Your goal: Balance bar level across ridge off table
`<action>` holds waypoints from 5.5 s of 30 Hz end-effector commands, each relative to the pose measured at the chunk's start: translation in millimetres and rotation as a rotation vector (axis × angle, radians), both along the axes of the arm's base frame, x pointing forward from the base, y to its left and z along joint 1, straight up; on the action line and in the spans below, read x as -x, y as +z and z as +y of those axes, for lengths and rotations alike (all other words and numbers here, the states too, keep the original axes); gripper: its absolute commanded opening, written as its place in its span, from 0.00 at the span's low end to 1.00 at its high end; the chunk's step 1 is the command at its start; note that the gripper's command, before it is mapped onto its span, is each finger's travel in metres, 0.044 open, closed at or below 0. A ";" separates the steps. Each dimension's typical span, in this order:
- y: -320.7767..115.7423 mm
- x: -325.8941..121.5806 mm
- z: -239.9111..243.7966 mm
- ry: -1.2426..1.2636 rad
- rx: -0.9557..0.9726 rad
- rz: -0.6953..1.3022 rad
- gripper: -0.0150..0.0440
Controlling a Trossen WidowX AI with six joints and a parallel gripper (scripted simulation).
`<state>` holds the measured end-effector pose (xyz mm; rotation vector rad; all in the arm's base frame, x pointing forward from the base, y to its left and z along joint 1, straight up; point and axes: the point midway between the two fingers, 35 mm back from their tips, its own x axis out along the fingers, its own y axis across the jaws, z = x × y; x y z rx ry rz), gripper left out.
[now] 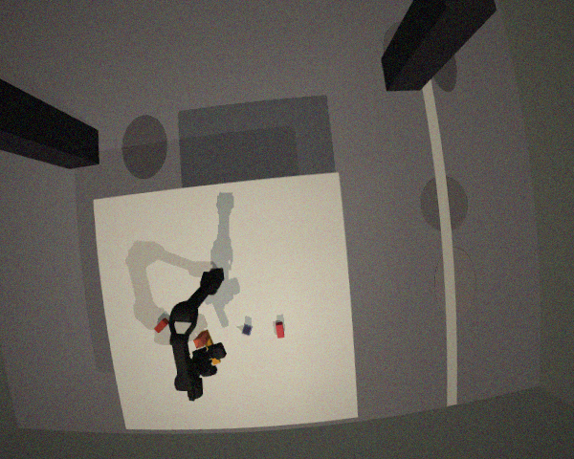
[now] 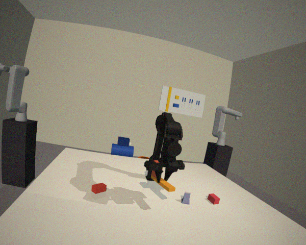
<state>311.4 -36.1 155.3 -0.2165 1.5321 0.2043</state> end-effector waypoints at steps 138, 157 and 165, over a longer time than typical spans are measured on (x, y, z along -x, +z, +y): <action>-46.0 -9.0 145.5 -0.677 -0.033 0.001 0.25; -47.5 -9.0 145.5 -0.677 -0.033 0.001 0.25; -48.1 -8.9 145.5 -0.677 -0.033 0.001 0.25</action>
